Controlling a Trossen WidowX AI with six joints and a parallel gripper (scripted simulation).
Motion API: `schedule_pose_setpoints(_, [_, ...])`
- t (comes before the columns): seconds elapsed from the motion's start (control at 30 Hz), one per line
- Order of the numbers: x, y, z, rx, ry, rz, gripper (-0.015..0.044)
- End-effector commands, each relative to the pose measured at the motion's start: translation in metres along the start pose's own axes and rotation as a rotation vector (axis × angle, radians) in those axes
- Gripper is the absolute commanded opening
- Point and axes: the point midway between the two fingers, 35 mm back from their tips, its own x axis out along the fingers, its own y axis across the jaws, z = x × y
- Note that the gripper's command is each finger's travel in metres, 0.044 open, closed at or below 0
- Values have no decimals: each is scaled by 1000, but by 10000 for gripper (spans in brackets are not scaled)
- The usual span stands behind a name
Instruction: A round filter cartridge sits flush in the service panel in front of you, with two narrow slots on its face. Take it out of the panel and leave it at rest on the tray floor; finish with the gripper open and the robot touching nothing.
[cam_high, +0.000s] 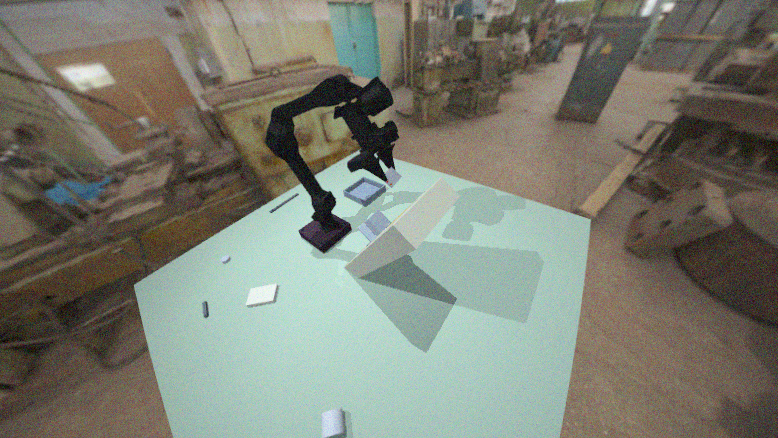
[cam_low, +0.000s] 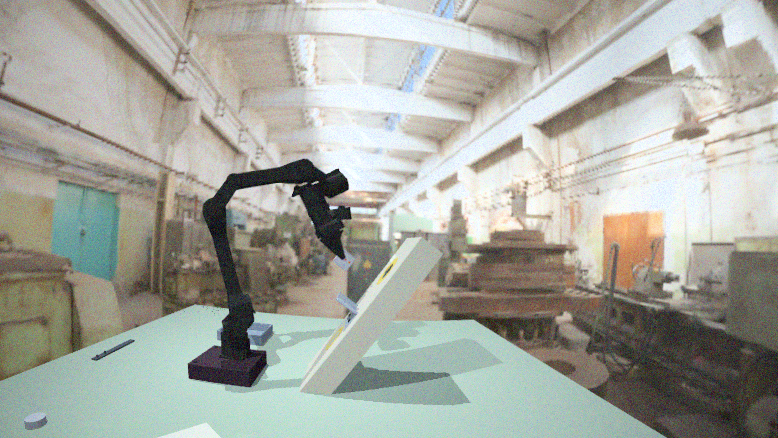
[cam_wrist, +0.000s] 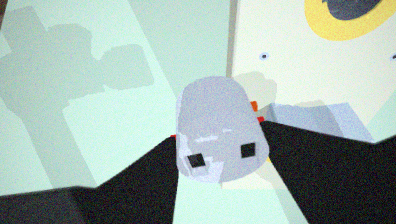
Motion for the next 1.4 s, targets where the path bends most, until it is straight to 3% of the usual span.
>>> schedule_pose_setpoints(0.0, [-2, 22, -8, -101, -7, 63, 0])
schedule_pose_setpoints(0.93, [-21, 141, -93, -735, -8, 442, 0])
schedule_pose_setpoints(1.37, [-26, 157, -113, -847, -14, 508, 0])
